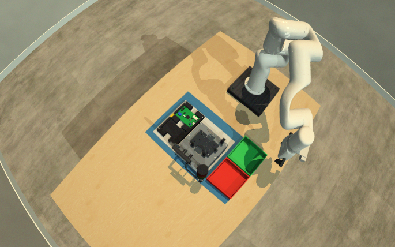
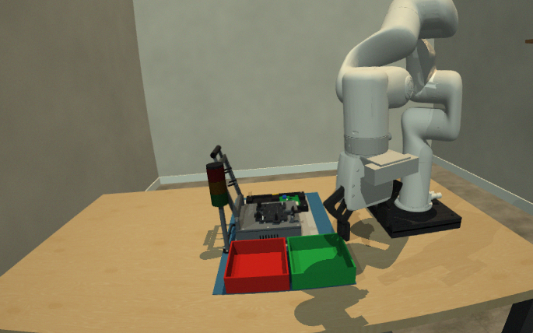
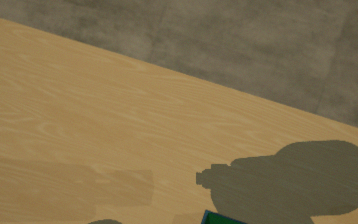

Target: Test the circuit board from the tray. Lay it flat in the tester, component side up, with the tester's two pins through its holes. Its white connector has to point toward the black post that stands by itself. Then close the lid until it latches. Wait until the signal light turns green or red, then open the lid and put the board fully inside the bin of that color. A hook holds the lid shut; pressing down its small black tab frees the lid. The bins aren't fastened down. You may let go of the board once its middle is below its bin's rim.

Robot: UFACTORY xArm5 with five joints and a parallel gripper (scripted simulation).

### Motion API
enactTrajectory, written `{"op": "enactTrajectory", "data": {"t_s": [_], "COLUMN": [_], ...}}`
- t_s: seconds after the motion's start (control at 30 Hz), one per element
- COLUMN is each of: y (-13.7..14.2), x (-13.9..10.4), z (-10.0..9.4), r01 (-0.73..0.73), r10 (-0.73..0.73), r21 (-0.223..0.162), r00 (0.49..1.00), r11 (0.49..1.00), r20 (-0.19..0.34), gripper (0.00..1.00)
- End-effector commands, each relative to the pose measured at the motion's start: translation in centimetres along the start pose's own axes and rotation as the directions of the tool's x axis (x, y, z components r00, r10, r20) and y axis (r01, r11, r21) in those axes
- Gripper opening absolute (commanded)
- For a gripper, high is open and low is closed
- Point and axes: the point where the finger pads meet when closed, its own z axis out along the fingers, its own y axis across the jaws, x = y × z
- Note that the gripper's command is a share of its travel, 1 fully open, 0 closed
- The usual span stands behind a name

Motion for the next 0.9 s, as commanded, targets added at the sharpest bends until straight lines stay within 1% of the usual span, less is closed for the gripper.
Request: {"op": "enactTrajectory", "data": {"t_s": [0.0,0.6,0.67,0.73,0.87], "y": [0.1,0.2,0.8,2.2,3.3], "x": [0.1,-0.1,-1.1,-3.5,-5.9], "z": [-0.2,-0.2,-0.6,-1.3,-2.1], "r01": [0.0,-0.001,-0.008,-0.023,-0.038], "r10": [0.0,0.001,0.008,0.023,0.038], "r21": [-0.003,-0.003,-0.003,-0.004,-0.004], "r00": [1.0,1.0,1.0,1.0,0.999], "r11": [1.0,1.0,1.0,1.0,0.999], "r20": [-0.002,-0.002,-0.004,-0.008,-0.012], "gripper": [1.0,1.0,1.0,1.0,1.0]}}
